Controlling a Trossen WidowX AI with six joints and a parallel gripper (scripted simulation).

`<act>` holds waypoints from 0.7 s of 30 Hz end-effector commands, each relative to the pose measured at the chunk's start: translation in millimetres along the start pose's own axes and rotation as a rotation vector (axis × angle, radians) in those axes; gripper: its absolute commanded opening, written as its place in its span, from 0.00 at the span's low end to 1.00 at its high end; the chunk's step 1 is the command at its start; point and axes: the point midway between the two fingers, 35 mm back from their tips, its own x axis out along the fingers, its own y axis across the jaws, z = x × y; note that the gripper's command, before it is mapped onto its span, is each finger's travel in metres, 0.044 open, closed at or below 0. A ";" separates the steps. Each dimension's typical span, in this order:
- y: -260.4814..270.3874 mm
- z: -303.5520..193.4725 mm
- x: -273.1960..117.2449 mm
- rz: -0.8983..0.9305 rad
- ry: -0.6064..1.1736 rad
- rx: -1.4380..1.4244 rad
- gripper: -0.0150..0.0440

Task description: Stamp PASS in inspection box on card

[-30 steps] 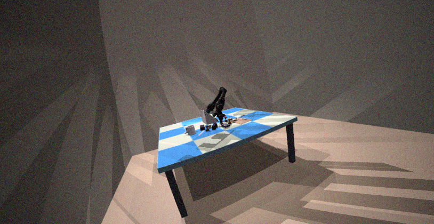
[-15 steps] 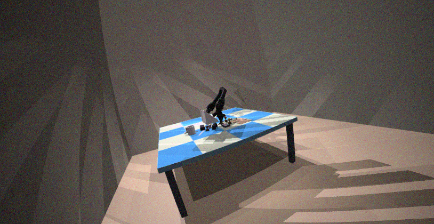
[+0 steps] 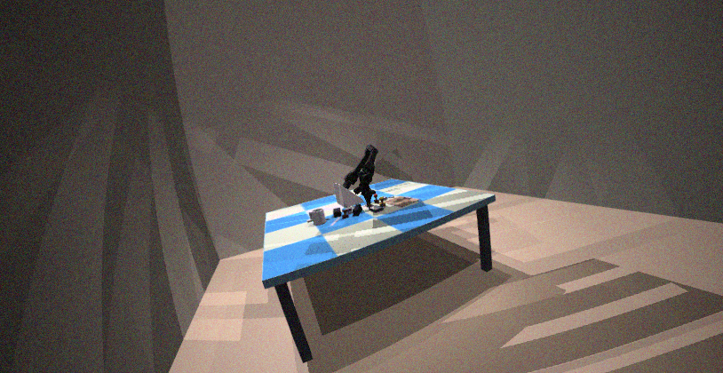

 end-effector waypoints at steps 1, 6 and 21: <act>0.5 -0.9 0.3 0.000 0.004 0.000 0.25; 0.5 -0.9 -2.0 0.000 0.004 0.000 0.25; 0.6 -0.8 -8.8 0.000 0.003 0.000 0.25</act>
